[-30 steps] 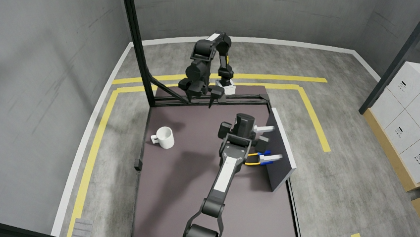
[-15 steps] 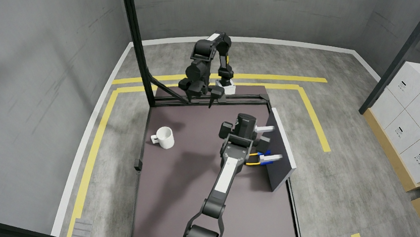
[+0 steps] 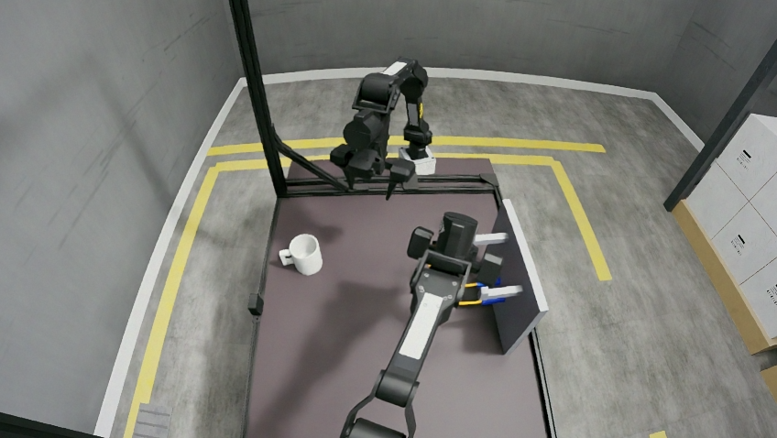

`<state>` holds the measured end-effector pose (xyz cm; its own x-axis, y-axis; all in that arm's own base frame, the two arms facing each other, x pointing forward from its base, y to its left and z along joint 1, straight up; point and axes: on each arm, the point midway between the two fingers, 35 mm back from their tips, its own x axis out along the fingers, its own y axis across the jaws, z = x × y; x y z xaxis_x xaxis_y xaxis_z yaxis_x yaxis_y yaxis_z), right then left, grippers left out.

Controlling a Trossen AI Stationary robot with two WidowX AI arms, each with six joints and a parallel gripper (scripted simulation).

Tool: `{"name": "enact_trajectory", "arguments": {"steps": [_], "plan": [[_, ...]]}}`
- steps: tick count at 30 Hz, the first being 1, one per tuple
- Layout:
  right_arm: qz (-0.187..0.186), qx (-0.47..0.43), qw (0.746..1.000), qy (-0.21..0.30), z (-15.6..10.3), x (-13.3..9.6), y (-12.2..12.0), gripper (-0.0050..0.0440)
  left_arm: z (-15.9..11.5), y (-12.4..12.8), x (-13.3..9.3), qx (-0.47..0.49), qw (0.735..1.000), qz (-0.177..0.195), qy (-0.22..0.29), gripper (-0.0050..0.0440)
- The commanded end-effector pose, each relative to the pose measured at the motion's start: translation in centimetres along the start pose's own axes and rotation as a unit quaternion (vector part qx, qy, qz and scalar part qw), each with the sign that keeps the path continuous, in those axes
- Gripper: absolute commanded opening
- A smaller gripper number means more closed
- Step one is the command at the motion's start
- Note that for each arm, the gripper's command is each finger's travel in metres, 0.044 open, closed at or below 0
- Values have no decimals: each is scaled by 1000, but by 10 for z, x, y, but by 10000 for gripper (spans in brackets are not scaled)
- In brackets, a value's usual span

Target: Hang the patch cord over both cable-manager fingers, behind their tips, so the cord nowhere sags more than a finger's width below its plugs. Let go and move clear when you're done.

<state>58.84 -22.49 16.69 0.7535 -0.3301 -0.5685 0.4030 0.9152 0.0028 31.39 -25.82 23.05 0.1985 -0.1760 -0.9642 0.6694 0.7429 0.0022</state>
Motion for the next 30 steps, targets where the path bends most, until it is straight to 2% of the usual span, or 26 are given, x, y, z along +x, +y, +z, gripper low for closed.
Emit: {"name": "enact_trajectory", "arguments": {"steps": [1,30], "plan": [[0,-1,1000,-17,15,-15,-4,25,-1,-1,-8,0,1000,-1,-9,440],[0,-2,1000,-17,6,-23,-25,25,-1,-1,-8,0,1000,-1,-9,440]]}}
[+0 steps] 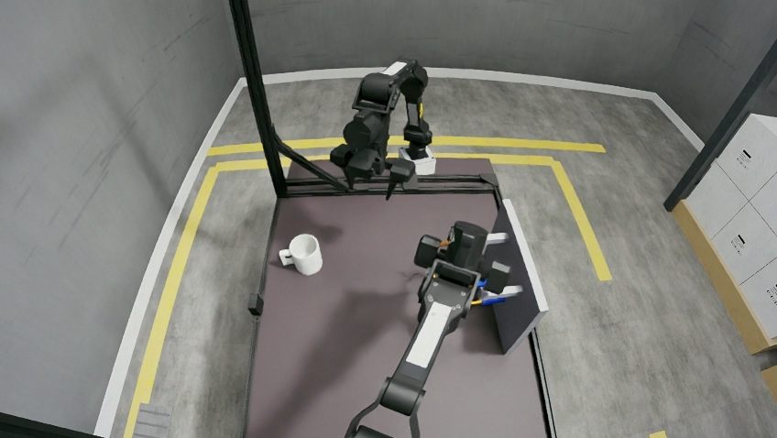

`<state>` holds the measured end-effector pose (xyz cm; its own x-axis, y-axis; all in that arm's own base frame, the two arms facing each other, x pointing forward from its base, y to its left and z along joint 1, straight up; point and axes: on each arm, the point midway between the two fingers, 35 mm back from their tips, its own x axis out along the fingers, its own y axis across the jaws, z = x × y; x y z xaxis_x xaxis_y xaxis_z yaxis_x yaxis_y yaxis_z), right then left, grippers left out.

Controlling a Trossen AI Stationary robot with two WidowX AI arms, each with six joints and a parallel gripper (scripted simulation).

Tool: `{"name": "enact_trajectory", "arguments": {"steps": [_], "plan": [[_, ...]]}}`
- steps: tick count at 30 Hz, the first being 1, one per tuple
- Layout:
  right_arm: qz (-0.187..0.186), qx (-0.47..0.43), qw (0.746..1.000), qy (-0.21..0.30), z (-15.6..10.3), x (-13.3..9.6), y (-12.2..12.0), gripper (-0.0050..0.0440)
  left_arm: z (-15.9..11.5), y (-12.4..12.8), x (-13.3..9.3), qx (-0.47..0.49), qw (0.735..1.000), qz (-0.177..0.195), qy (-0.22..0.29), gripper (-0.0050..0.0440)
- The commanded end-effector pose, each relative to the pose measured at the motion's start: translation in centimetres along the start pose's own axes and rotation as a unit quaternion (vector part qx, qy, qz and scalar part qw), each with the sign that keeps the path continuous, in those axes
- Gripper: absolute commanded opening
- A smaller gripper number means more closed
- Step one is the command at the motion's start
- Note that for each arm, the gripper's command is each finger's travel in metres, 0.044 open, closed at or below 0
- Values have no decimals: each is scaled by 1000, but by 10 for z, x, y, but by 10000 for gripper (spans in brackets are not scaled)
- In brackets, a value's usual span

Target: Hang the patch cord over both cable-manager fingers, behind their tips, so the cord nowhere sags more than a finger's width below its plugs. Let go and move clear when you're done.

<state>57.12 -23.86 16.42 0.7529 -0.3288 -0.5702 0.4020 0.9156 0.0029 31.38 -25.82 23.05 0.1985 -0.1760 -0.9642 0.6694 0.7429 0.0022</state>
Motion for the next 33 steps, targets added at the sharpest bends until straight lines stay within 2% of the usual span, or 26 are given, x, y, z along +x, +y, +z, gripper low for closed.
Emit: {"name": "enact_trajectory", "arguments": {"steps": [1,33], "plan": [[-1,-2,1000,-18,14,-16,-6,25,-1,-1,-8,0,1000,-1,-9,440],[-2,-2,1000,-18,4,-24,-25,25,-1,-1,-8,0,1000,-1,-9,440]]}}
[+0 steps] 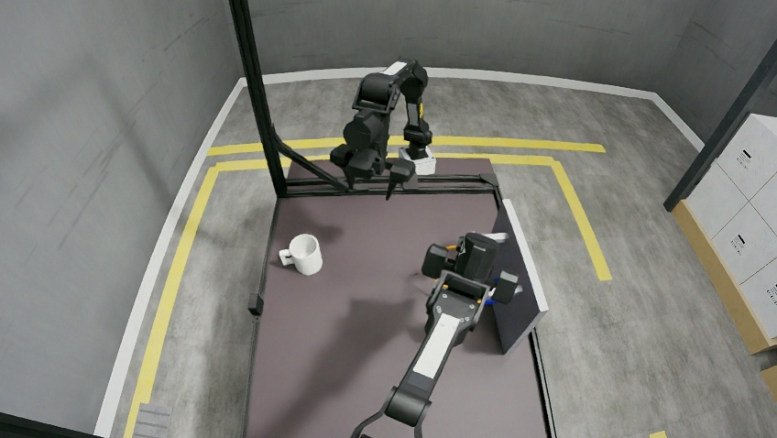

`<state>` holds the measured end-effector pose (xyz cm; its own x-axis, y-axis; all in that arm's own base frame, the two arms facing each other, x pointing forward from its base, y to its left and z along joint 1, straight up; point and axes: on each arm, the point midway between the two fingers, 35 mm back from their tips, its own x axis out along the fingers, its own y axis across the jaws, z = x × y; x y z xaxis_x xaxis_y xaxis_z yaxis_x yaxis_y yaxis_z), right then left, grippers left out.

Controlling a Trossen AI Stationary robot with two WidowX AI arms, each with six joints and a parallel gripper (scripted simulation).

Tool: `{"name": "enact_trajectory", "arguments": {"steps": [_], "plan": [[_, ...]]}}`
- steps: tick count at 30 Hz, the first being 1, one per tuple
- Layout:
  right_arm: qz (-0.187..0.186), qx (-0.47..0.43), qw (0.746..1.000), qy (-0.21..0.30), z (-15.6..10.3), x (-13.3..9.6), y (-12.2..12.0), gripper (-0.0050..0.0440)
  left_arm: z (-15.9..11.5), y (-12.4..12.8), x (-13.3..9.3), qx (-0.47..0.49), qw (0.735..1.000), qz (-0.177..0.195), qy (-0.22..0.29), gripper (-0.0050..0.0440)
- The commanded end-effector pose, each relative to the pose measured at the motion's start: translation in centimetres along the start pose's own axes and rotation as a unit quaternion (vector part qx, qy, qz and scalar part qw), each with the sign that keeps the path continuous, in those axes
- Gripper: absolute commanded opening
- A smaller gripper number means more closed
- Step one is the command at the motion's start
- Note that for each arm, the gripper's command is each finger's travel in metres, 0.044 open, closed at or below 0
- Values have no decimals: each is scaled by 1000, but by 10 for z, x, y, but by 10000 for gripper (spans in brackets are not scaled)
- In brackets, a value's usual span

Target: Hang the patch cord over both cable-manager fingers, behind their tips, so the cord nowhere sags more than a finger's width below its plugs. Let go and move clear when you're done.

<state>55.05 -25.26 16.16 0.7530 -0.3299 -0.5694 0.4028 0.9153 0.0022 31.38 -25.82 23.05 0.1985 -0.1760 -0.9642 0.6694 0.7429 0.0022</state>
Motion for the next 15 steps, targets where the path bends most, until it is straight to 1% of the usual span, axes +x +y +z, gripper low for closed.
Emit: {"name": "enact_trajectory", "arguments": {"steps": [1,7,8,10,15], "plan": [[-1,-2,1000,-17,13,-15,-4,25,-1,-1,-8,0,1000,-1,-9,440],[-1,-2,1000,-16,11,-15,-6,25,-1,-1,-8,0,1000,-1,-9,440],[-2,-3,1000,-12,7,-12,-6,25,-1,-1,-8,0,1000,-1,-9,440],[-1,-3,1000,-17,12,-16,-7,25,-1,-1,-8,0,1000,-1,-9,440],[-2,-3,1000,-16,9,-16,-9,25,-1,-1,-8,0,1000,-1,-9,440]]}}
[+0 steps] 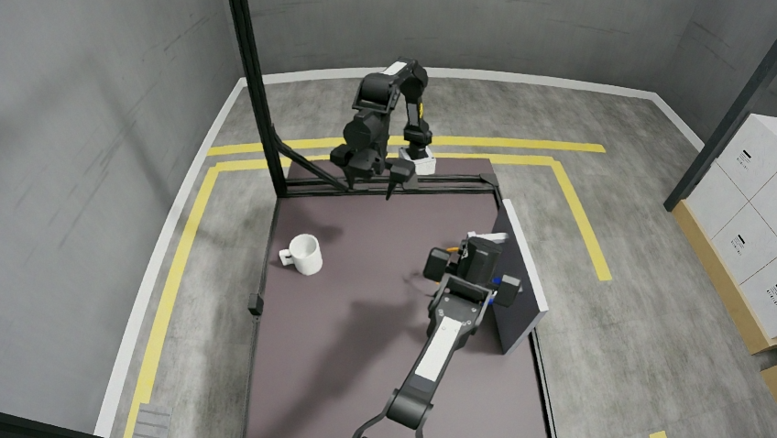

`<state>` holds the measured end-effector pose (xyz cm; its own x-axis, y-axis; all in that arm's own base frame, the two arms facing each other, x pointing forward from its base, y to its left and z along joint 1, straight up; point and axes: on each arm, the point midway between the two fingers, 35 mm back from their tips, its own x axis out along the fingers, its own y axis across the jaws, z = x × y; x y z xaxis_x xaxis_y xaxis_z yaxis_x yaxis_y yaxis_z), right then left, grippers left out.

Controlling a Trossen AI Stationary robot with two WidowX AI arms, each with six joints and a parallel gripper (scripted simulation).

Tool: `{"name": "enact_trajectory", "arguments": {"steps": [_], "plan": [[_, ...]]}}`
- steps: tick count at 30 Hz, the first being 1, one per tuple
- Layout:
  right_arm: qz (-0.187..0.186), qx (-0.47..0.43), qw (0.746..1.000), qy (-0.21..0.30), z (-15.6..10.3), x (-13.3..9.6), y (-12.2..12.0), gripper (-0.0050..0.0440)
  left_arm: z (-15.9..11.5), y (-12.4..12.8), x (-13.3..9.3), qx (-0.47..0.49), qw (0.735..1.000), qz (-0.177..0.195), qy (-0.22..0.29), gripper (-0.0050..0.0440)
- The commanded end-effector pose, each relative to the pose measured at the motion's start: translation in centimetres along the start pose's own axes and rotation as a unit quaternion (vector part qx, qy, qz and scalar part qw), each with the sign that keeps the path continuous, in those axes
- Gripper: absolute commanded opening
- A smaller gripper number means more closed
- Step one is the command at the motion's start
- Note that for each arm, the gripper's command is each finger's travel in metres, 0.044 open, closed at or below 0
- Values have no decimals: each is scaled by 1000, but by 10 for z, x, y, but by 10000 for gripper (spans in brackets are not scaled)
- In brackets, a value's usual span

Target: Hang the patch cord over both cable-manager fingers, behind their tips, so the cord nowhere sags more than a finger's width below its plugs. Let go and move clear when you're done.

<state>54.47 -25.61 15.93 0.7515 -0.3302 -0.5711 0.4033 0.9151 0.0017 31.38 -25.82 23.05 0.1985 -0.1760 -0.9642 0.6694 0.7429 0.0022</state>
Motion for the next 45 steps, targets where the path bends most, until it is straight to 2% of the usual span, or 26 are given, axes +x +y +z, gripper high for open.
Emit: {"name": "enact_trajectory", "arguments": {"steps": [1,45], "plan": [[-1,-2,1000,-16,12,-13,-3,25,-1,-1,-8,0,1000,-1,-9,440],[-1,-3,1000,-15,10,-16,-8,25,-1,-1,-8,0,1000,-1,-9,440]]}}
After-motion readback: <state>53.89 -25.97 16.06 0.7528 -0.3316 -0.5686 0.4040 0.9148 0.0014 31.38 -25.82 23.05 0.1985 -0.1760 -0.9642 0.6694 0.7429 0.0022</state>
